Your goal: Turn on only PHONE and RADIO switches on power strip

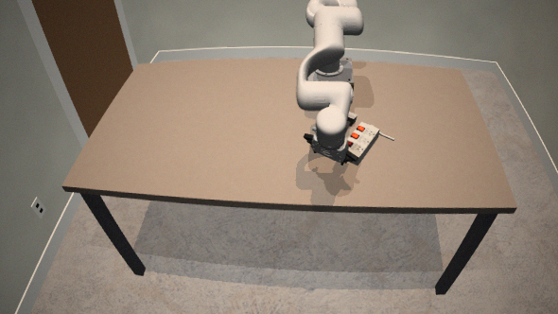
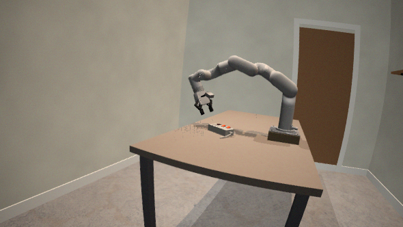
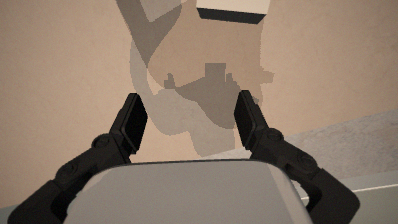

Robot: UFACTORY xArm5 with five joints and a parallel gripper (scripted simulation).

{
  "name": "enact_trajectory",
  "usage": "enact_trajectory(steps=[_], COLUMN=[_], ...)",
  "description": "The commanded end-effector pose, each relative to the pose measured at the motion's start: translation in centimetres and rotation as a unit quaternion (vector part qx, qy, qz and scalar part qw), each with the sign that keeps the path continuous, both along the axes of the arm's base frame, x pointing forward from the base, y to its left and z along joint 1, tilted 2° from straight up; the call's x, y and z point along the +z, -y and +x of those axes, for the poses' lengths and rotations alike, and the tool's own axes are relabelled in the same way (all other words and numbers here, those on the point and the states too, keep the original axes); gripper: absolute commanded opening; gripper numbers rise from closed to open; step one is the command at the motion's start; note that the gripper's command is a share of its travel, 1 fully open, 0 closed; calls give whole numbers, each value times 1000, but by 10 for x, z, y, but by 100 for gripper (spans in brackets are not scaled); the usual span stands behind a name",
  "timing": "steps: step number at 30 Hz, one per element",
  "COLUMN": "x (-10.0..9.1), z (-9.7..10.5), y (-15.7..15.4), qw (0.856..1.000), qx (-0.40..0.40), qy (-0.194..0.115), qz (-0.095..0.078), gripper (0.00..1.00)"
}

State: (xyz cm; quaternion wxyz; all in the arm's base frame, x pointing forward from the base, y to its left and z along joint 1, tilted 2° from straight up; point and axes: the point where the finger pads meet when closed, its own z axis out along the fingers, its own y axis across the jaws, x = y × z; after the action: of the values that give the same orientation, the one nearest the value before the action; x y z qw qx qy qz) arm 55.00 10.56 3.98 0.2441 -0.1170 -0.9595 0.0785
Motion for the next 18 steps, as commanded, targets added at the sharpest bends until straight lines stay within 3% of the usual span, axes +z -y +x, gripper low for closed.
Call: enact_trajectory(steps=[1, 11, 13, 18], x=[7, 7, 13, 13], z=[-20, -20, -48, -48], y=[-23, -23, -46, -46], qw=[999, 999, 993, 993], qx=[44, 44, 98, 98], qy=[-23, -23, -59, -59], qz=[7, 7, 16, 16], gripper=[100, 100, 100, 100])
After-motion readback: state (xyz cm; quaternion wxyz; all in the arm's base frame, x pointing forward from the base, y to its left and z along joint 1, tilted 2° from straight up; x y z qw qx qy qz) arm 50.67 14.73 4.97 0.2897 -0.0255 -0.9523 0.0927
